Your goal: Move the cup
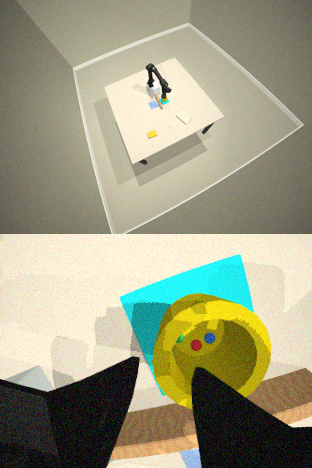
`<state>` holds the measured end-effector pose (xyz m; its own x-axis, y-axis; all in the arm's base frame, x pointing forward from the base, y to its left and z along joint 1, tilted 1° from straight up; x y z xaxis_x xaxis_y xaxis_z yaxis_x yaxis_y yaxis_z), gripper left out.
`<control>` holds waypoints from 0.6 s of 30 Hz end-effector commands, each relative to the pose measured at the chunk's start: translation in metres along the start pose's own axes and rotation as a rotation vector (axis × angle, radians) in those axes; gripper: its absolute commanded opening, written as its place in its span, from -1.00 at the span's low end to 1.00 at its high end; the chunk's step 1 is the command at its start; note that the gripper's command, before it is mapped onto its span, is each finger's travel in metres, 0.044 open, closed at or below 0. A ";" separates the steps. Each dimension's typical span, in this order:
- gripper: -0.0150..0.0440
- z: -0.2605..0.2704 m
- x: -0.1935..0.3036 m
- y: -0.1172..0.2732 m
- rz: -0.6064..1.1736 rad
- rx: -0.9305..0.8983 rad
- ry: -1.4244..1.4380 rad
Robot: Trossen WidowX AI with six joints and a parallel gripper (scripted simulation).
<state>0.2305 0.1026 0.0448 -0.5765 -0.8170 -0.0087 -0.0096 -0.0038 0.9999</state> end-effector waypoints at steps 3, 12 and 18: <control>0.01 0.000 0.000 0.010 -0.007 0.001 -0.004; 0.45 0.000 0.002 0.008 0.000 0.000 -0.002; 0.98 0.000 0.001 0.013 -0.001 0.000 -0.002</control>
<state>0.2290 0.1015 0.0538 -0.5781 -0.8159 -0.0087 -0.0094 -0.0040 0.9999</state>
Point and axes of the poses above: the point midway between the two fingers, 35 mm back from their tips, its own y axis back along the fingers, its own z axis across the jaws, x = y × z, the point moved 3 cm from there along y, back along the fingers, and after that the axes turned 8 degrees about -y, right-handed, at the moved point
